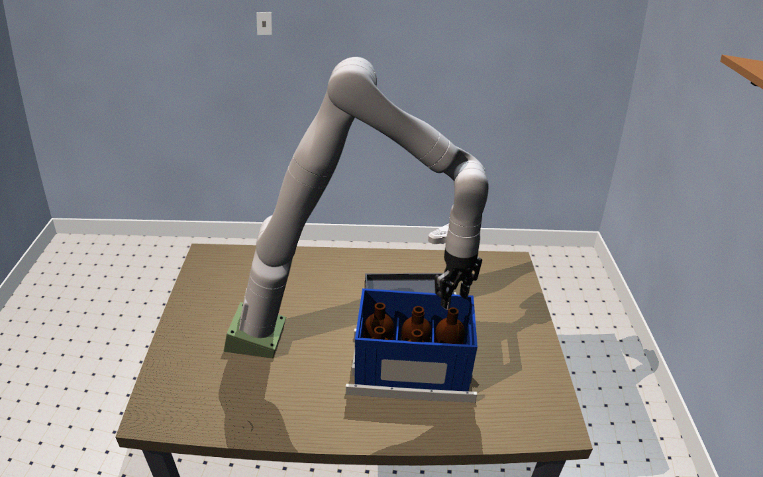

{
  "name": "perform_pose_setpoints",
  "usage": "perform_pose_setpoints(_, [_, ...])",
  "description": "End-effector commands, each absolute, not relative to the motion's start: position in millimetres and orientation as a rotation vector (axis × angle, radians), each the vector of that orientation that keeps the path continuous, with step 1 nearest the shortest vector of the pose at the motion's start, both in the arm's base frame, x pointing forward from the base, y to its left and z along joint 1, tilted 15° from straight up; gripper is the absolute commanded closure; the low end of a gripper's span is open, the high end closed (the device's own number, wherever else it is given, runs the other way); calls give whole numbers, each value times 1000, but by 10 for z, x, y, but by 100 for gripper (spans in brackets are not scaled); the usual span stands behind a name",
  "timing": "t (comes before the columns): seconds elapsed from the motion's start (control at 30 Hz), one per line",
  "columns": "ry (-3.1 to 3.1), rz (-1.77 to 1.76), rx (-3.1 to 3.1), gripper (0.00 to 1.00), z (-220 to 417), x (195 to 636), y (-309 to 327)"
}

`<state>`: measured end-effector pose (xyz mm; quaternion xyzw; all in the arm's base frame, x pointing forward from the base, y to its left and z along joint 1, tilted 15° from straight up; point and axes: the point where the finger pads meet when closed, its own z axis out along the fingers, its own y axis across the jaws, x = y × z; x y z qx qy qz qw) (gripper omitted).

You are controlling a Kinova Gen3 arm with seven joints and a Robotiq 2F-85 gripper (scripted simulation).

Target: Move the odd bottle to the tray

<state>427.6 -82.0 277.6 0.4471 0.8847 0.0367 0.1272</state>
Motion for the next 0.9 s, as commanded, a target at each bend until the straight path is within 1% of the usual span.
perform_pose_setpoints(0.0, [2575, 106, 1301, 36, 2763, 4278, -821])
perform_pose_setpoints(0.87, [2575, 106, 1301, 36, 2733, 4286, -822])
